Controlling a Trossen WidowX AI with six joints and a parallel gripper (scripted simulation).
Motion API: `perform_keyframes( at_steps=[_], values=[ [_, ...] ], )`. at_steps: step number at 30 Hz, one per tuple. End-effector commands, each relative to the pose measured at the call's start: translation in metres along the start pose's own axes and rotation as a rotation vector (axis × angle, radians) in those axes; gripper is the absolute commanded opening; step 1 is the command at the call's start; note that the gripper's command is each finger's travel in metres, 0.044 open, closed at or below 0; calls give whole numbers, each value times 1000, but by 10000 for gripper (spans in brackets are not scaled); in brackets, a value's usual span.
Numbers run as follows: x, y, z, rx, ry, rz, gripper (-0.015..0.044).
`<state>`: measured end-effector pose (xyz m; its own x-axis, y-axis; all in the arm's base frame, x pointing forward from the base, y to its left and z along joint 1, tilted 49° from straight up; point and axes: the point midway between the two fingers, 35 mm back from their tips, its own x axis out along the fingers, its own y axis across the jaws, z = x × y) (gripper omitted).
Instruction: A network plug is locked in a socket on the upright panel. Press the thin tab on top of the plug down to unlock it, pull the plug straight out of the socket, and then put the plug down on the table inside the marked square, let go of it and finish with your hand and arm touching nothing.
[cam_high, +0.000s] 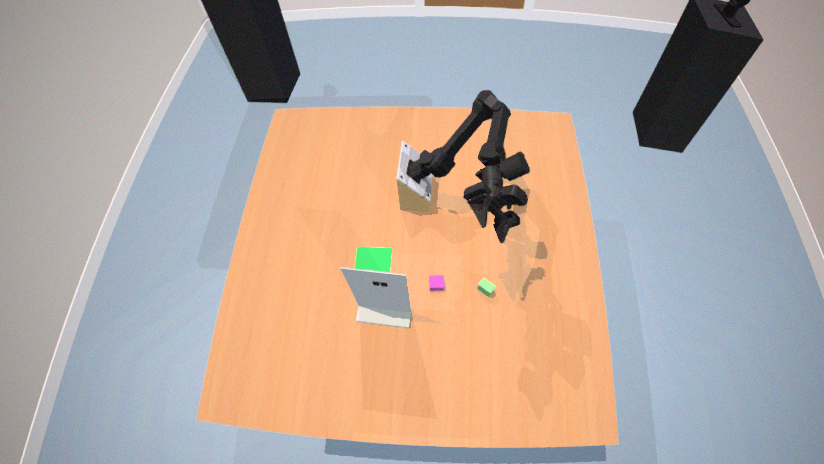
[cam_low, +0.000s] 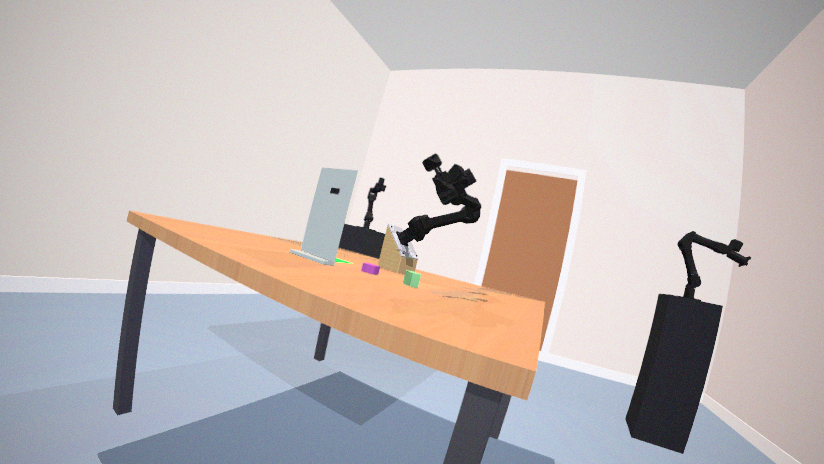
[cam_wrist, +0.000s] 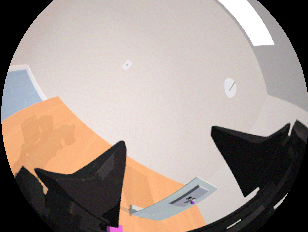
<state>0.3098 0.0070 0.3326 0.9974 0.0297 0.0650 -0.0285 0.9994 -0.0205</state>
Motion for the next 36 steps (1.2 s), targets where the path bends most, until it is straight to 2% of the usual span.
perform_keyframes(
  at_steps=[1,9,10,23,36],
  values=[
    [1,0,-1,-2,1,0,374],
    [24,-8,-31,-74,33,-10,164],
    [27,-9,-36,-84,37,-11,156],
    [54,-26,-96,-208,96,-23,156],
    [62,-43,-159,-327,158,-27,156]
  ],
)
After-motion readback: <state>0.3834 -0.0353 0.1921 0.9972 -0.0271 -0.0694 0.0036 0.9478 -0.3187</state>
